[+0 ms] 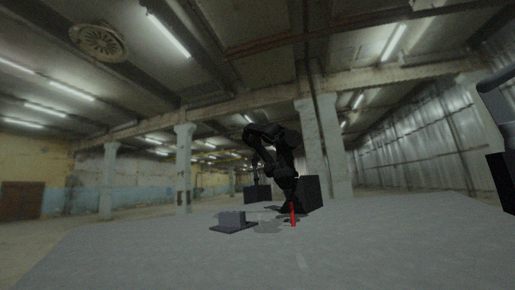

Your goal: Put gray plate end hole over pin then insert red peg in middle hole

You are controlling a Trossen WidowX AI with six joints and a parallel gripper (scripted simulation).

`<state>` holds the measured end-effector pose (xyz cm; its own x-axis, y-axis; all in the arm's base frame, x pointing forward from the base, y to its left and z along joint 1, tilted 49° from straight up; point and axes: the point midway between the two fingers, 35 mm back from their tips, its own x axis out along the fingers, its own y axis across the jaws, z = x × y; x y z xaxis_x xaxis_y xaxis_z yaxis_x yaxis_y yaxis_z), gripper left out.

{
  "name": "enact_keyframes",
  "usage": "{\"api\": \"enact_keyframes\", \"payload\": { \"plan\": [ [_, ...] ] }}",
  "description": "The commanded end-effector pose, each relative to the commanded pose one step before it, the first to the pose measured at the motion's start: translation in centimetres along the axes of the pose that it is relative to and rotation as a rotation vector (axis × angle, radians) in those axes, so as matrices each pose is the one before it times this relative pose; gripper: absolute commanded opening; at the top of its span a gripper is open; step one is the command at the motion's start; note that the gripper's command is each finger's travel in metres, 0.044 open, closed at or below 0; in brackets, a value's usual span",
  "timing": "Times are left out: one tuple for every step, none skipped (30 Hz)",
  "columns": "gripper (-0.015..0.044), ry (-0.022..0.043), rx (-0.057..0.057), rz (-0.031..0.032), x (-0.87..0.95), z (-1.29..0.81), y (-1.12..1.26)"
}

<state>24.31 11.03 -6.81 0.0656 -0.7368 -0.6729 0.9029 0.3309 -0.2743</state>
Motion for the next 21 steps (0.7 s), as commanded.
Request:
{"api": "enact_keyframes", "payload": {
  "plan": [
    [0.0440,-0.00666,-0.0042,0.00055,0.767,0.071,-0.007],
    [0.0440,0.00000,0.0000,0.00004,0.162,-0.002,0.008],
    [0.0440,-0.00012,-0.0011,-0.00018,0.165,-0.004,-0.001],
    [0.0440,-0.00011,-0.0010,-0.00016,0.166,-0.004,-0.001],
    [0.0440,-0.00010,-0.0008,-0.00012,0.166,-0.004,0.000],
    [0.0440,-0.00008,-0.0006,-0.00009,0.166,-0.003,0.000],
    [0.0440,-0.00008,-0.0005,-0.00008,0.166,-0.003,0.000],
    [0.0440,-0.00009,-0.0005,-0.00009,0.165,-0.003,-0.001],
    [0.0440,-0.00009,-0.0004,-0.00008,0.165,-0.003,-0.002],
    [0.0440,-0.00008,-0.0002,-0.00005,0.165,-0.002,-0.001],
    [0.0440,-0.00008,-0.0002,-0.00005,0.165,-0.002,-0.002],
    [0.0440,-0.00009,-0.0002,-0.00006,0.165,-0.002,-0.003],
    [0.0440,-0.00004,0.0004,0.00005,0.165,-0.001,0.000],
    [0.0440,-0.00005,0.0004,0.00004,0.165,-0.001,-0.001],
    [0.0440,-0.00006,0.0004,0.00003,0.164,-0.001,-0.002],
    [0.0440,-0.00007,0.0004,0.00003,0.164,-0.001,-0.003],
    [0.0440,-0.00008,0.0004,0.00002,0.164,0.000,-0.004],
    [0.0440,-0.00008,0.0004,0.00002,0.163,0.000,-0.005],
    [0.0440,-0.00009,0.0004,0.00001,0.163,0.000,-0.007],
    [0.0440,-0.00010,0.0004,0.00000,0.163,0.000,-0.008],
    [0.0440,-0.00011,0.0004,0.00000,0.162,0.000,-0.009]
  ]
}}
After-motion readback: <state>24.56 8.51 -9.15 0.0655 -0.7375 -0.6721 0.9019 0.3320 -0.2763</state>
